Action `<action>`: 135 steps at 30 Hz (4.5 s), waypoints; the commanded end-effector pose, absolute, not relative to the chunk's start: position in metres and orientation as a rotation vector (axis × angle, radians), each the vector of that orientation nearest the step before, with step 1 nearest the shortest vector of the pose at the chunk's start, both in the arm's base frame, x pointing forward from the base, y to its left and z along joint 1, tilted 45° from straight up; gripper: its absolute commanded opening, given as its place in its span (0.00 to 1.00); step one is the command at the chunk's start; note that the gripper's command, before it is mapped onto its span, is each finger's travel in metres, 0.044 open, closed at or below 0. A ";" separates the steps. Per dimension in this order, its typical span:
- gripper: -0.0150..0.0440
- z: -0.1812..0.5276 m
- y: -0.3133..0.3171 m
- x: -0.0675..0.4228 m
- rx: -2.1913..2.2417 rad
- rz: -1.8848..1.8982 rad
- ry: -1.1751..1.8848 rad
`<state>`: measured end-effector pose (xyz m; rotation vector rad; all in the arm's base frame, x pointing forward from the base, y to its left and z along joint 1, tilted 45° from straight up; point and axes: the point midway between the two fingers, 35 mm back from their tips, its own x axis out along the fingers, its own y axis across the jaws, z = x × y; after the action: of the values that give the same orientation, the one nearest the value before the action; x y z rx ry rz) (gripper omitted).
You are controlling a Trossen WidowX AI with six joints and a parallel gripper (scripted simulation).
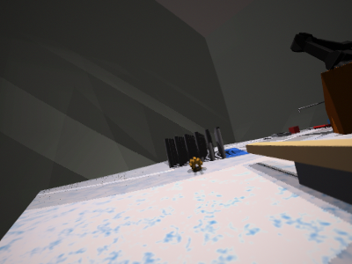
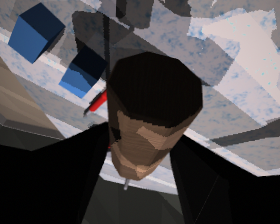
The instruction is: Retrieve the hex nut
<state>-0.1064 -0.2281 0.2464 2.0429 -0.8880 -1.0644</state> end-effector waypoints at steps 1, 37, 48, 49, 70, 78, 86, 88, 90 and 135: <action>0.25 0.243 -0.230 -0.107 2.053 -1.062 -0.886; 0.25 0.226 -0.246 -0.112 2.056 -1.069 -0.880; 0.25 0.220 -0.251 -0.113 2.056 -1.070 -0.879; 0.25 0.220 -0.252 -0.113 2.056 -1.070 -0.879; 0.25 0.211 -0.261 -0.115 2.055 -1.071 -0.879; 0.25 0.207 -0.265 -0.115 2.055 -1.071 -0.879; 0.25 0.204 -0.269 -0.115 2.054 -1.071 -0.880; 0.25 0.203 -0.270 -0.115 2.054 -1.071 -0.880; 0.25 0.202 -0.271 -0.115 2.054 -1.071 -0.880; 0.25 0.185 -0.291 -0.114 2.049 -1.062 -0.889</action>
<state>-0.1146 -0.2893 0.1874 2.0405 -0.8892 -1.0654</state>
